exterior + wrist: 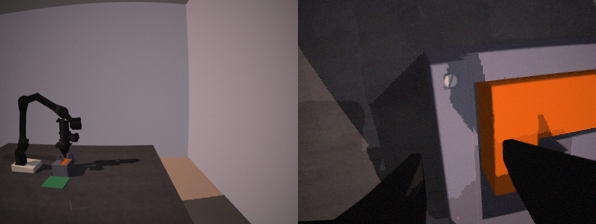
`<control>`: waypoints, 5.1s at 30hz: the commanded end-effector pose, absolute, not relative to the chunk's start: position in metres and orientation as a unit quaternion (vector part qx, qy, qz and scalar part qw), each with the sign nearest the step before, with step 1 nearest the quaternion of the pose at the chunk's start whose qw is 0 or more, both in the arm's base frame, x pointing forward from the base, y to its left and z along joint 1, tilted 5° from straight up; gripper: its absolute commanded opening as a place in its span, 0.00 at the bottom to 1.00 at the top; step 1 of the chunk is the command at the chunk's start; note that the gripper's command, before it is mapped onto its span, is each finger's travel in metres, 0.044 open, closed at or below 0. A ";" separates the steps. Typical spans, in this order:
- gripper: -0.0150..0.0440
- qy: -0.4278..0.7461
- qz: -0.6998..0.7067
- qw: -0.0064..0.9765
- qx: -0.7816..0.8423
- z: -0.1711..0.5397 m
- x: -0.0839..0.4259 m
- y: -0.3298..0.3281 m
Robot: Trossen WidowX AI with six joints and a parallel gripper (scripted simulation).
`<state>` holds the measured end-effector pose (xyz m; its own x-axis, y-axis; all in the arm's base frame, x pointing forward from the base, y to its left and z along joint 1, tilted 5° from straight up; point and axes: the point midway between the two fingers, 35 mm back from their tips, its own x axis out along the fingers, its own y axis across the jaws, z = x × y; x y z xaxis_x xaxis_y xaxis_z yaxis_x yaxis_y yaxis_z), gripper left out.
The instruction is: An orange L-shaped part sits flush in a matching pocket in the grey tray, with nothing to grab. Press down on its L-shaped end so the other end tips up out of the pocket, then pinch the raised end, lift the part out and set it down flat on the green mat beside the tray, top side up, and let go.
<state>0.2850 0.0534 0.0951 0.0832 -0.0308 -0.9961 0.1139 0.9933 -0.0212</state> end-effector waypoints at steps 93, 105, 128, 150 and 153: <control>0.73 0.666 0.045 0.741 -0.070 0.167 0.284 0.043; 0.73 0.567 0.360 0.611 -0.420 0.170 0.284 -0.007; 0.73 0.509 0.439 0.542 -0.504 0.157 0.284 -0.022; 0.73 0.509 0.439 0.542 -0.504 0.117 0.289 -0.023; 0.73 0.509 0.439 0.542 -0.504 0.113 0.289 -0.023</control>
<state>0.2885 -0.0237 0.1185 0.0970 -0.0413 -0.9944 -0.9887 0.1112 -0.1010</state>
